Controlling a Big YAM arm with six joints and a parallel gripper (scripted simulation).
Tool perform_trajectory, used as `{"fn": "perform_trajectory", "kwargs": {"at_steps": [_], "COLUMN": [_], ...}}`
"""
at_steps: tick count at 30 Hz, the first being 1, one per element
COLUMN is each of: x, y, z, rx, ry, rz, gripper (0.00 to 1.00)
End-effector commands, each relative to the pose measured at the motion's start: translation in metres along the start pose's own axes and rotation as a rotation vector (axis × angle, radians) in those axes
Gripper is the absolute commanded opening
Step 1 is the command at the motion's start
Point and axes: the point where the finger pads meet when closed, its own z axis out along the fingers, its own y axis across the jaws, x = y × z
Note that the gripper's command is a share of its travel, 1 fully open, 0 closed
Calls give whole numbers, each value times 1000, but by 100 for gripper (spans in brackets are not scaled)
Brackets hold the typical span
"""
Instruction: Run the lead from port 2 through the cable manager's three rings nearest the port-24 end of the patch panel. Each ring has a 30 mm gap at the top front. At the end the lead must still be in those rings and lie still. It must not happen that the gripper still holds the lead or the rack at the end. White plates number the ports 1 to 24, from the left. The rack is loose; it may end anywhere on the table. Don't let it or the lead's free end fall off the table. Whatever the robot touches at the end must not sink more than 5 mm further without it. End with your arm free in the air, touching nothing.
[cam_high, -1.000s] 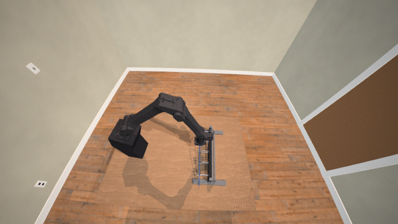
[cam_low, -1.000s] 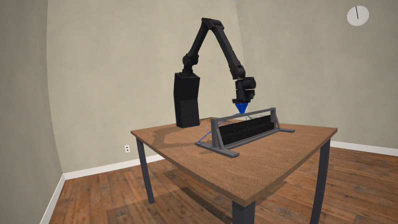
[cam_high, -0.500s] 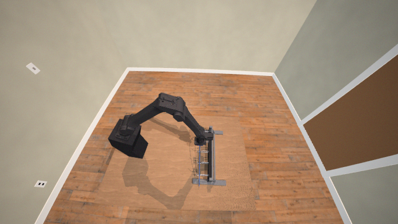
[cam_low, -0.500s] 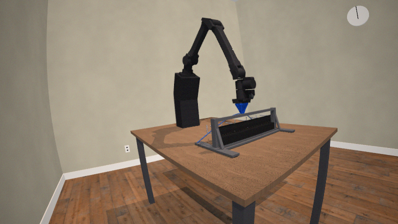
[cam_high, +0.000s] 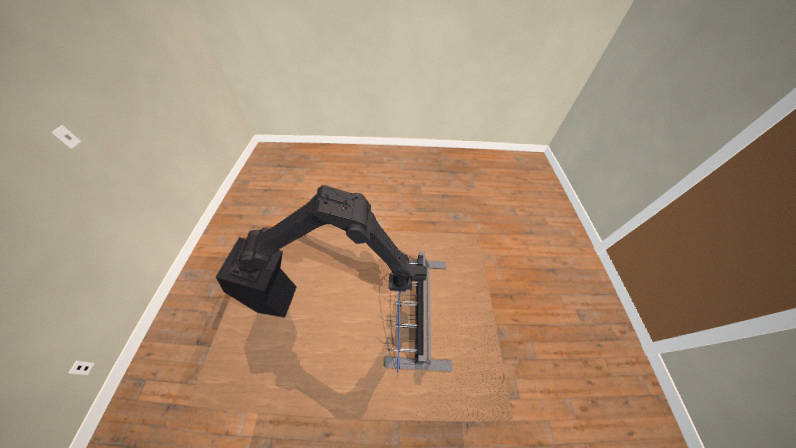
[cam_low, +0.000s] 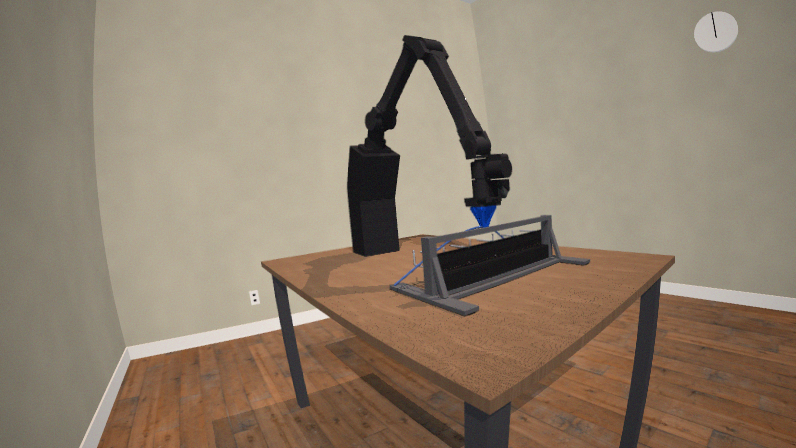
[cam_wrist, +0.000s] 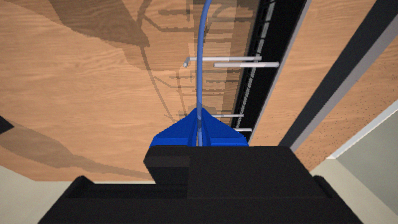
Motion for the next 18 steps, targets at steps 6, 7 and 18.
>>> {"fn": "perform_trajectory", "kwargs": {"at_steps": [6,7,18], "x": [-3,-3,-3], "y": [-28,-28,-21], "z": [-20,-20,-6], "rx": [52,51,35], "ry": [-8,-7,-6], "rz": [2,2,0], "gripper": [0,0,0]}}
